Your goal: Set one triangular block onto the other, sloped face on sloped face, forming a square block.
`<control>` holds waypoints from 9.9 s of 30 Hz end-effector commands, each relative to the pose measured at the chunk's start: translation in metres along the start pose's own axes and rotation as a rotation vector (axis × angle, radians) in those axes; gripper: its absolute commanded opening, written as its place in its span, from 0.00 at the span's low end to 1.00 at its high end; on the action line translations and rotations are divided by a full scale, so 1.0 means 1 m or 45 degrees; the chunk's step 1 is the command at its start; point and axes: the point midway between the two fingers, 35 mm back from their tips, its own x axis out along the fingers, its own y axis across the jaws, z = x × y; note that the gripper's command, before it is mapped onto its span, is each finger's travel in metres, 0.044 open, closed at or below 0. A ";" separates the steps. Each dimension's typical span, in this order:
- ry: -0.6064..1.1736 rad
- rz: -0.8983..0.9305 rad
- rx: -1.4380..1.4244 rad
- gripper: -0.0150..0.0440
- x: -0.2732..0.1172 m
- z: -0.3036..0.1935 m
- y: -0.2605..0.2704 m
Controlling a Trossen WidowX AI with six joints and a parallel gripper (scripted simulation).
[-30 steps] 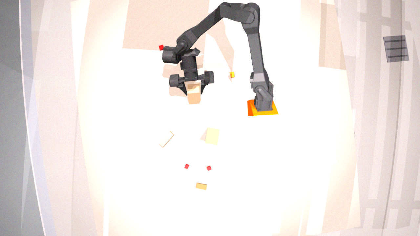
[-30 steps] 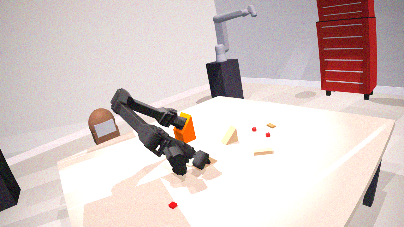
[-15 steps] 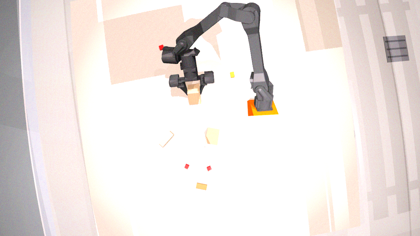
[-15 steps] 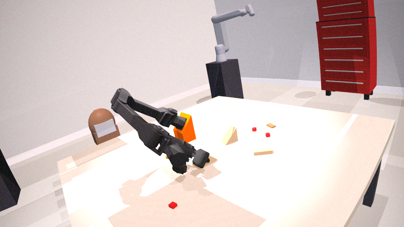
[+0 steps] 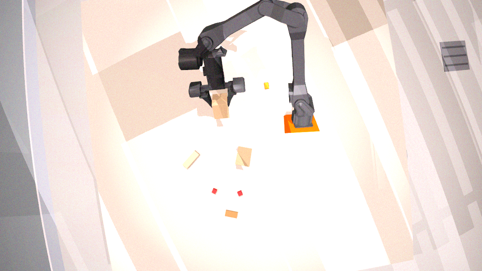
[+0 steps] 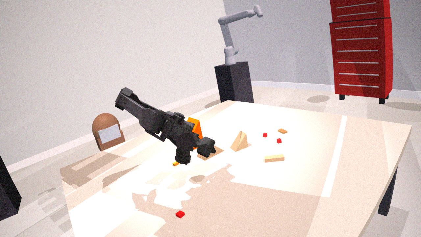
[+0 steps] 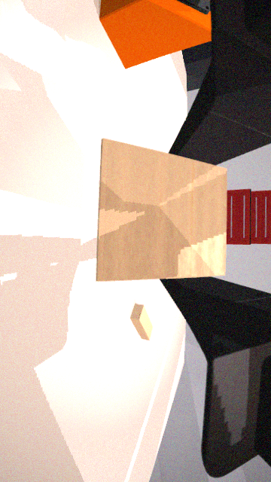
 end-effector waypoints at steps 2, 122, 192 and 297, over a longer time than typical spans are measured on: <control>0.002 0.011 0.003 0.25 -0.016 -0.014 -0.002; -0.199 -1.340 -3.435 0.25 0.033 -0.132 -0.046; -0.205 -1.398 -3.403 0.25 0.151 -0.126 -0.073; -0.238 -1.362 -3.426 1.00 0.097 -0.196 -0.069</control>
